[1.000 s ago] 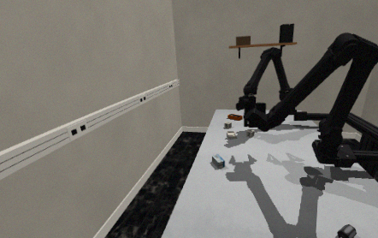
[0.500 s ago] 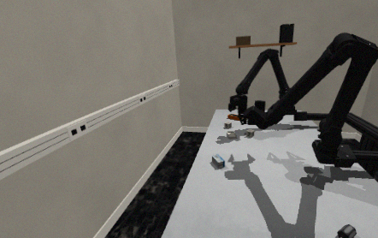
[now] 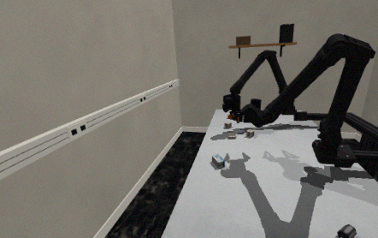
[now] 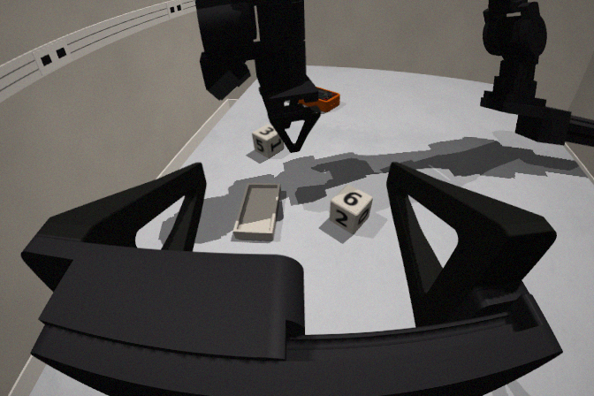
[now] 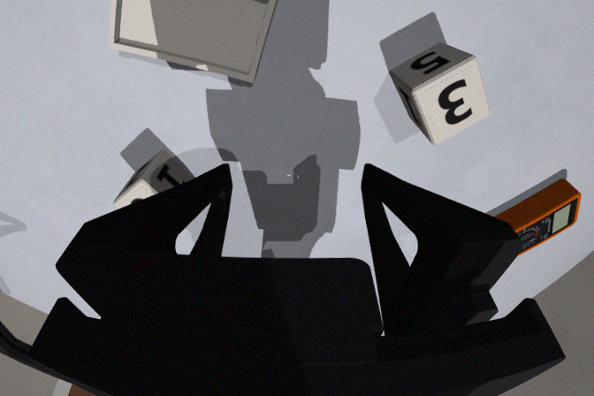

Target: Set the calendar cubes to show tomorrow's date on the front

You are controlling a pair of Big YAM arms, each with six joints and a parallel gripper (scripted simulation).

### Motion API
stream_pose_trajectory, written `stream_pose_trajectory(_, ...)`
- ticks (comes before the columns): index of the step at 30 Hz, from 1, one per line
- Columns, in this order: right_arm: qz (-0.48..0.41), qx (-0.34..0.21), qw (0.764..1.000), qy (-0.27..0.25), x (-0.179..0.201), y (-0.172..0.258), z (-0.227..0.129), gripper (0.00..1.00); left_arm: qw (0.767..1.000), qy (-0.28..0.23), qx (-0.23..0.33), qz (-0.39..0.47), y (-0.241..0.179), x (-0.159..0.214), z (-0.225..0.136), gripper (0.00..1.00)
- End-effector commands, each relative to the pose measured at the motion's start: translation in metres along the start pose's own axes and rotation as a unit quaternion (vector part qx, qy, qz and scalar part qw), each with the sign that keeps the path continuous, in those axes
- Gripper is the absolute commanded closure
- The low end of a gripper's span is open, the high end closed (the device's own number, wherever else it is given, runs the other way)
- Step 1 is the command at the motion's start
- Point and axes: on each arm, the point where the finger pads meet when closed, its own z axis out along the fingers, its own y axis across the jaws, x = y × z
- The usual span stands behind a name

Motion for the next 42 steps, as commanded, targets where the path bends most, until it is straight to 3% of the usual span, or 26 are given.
stream_pose_trajectory(1,-0.153,-0.006,0.988,-0.004,-0.023,-0.03,0.004,0.3,1.0,-0.018,-0.014,0.016,0.03,-0.02,0.018,0.0)
stream_pose_trajectory(11,-0.293,-0.002,0.956,-0.012,-0.037,-0.085,0.016,0.3,0.999,-0.023,-0.021,0.017,0.041,-0.024,0.033,0.0)
stream_pose_trajectory(23,-0.28,-0.006,0.96,-0.013,-0.038,-0.105,0.03,0.3,0.999,-0.021,-0.017,0.019,0.048,-0.023,0.052,0.0)
stream_pose_trajectory(28,-0.29,-0.011,0.957,0.0,-0.025,-0.1,0.064,0.3,0.999,-0.02,-0.016,0.019,0.049,-0.022,0.055,0.0)
stream_pose_trajectory(34,-0.292,-0.013,0.956,0.004,-0.017,-0.098,0.075,0.32,0.999,-0.019,-0.022,0.019,0.053,-0.02,0.051,0.0)
stream_pose_trajectory(38,-0.287,-0.006,0.958,-0.007,-0.038,-0.108,0.068,0.36,0.999,-0.019,-0.022,0.019,0.053,-0.02,0.051,0.0)
stream_pose_trajectory(42,-0.287,-0.007,0.958,-0.007,-0.042,-0.108,0.07,0.34,0.999,-0.019,-0.022,0.019,0.053,-0.02,0.051,0.0)
